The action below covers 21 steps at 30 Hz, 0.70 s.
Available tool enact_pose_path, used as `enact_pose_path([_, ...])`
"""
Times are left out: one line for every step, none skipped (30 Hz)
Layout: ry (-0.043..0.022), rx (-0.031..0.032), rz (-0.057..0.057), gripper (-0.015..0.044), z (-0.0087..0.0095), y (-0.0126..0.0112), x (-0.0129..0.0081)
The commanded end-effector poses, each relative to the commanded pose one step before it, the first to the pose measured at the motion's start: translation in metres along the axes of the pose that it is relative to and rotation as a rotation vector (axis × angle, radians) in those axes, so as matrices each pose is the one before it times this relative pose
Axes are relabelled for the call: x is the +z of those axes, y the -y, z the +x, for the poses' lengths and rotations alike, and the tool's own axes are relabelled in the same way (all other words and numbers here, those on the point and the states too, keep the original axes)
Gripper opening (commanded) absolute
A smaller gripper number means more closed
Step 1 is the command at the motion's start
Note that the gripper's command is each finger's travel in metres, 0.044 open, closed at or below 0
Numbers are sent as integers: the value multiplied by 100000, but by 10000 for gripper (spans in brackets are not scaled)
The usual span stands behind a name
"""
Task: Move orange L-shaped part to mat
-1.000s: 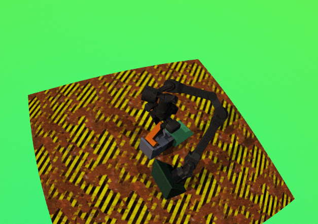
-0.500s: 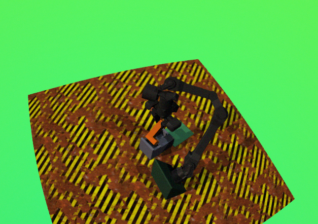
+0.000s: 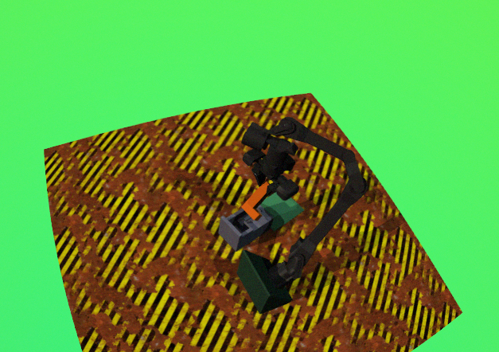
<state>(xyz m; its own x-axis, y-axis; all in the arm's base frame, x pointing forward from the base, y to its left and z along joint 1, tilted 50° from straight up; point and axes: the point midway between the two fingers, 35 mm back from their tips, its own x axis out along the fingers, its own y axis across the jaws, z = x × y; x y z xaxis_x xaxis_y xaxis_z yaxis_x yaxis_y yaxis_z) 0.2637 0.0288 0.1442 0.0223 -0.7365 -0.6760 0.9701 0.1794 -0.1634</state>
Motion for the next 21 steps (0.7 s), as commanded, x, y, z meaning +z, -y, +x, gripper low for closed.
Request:
enact_pose_path([18, 1266, -572, 0, 24, 297, 1818])
enact_pose_path([-81, 450, -5, 0, -11, 84, 496])
enact_pose_path([-72, 430, -4, 0, -13, 82, 485])
enact_pose_path([-64, 413, -3, 0, -14, 81, 476])
enact_pose_path([-56, 397, -2, 0, -14, 81, 469])
enact_pose_path([-48, 380, -2, 0, -15, 79, 462])
enact_pose_path([-41, 365, -1, 0, -16, 78, 458])
enact_pose_path([-34, 352, 0, 0, -16, 76, 460])
enact_pose_path([-27, 341, 0, 0, -17, 74, 464])
enact_pose_path([-20, 329, 1, 0, -18, 72, 468])
enact_pose_path([-13, 315, 2, 0, -18, 70, 471])
enact_pose_path([-6, 300, 3, 0, -18, 67, 472])
enact_pose_path([23, 355, 9, 0, -23, 93, 572])
enact_pose_path([38, 257, 10, 0, -17, 78, 425])
enact_pose_path([31, 151, 8, 0, -11, 51, 256])
enact_pose_path([12, 50, 3, 0, -4, 18, 85])
enact_pose_path([0, 0, 0, 0, 0, 0, 0])
enact_pose_path([0, 0, 0, 0, 0, 0, 0])
enact_pose_path([0, 0, 0, 0, 0, 0, 0])
enact_pose_path([0, 0, 0, 0, 0, 0, 0])
enact_pose_path([0, 0, 0, 0, 0, 0, 0])
